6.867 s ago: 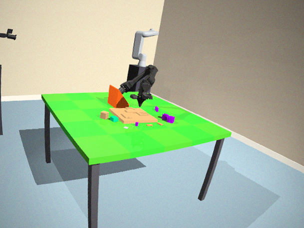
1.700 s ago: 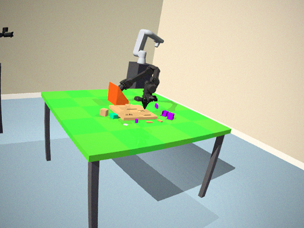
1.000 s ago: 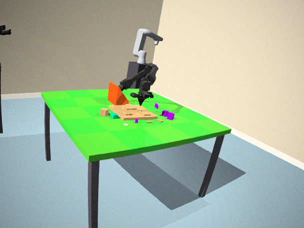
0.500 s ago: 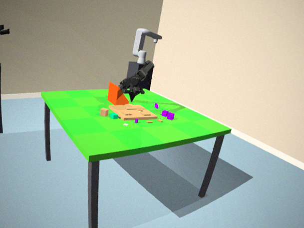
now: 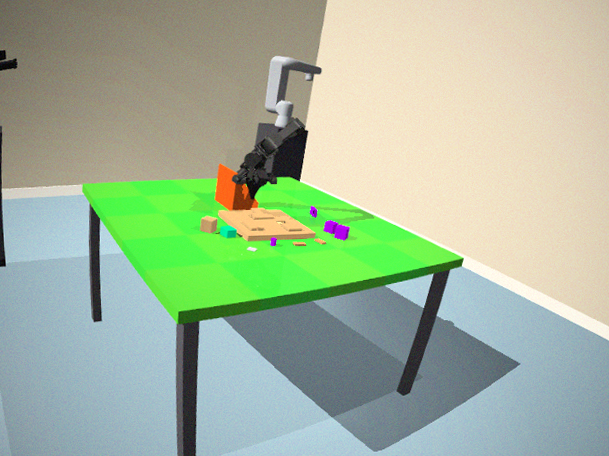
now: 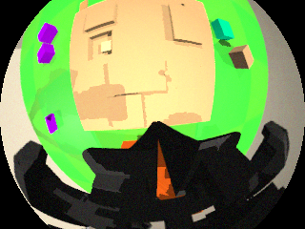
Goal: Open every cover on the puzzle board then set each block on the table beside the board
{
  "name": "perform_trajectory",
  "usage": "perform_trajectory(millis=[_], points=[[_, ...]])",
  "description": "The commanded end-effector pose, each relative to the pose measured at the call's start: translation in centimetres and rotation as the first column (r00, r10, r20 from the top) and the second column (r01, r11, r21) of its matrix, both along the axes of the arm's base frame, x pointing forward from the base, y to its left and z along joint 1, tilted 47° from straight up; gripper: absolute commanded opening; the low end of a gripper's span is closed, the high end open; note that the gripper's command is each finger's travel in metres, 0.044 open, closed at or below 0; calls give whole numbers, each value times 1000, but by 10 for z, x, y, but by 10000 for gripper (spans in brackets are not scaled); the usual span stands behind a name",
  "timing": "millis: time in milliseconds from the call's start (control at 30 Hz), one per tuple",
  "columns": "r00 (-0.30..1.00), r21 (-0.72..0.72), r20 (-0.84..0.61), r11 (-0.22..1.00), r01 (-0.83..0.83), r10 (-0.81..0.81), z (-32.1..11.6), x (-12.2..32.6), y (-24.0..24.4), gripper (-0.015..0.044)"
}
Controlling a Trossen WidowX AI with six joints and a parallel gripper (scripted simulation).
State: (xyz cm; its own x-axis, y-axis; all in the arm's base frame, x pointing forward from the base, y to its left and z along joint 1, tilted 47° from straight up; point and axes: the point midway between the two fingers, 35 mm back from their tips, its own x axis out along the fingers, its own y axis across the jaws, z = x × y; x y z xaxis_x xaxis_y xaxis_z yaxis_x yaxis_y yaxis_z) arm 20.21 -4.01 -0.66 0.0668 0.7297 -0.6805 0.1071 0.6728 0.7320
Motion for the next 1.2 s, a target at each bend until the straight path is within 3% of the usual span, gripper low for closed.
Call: perform_trajectory(millis=[0, 1167], points=[[1000, -10, 14, 1000, -7, 7, 1, -1, 0, 0], [1000, -11, 14, 1000, -6, 7, -5, 0, 5, 0]])
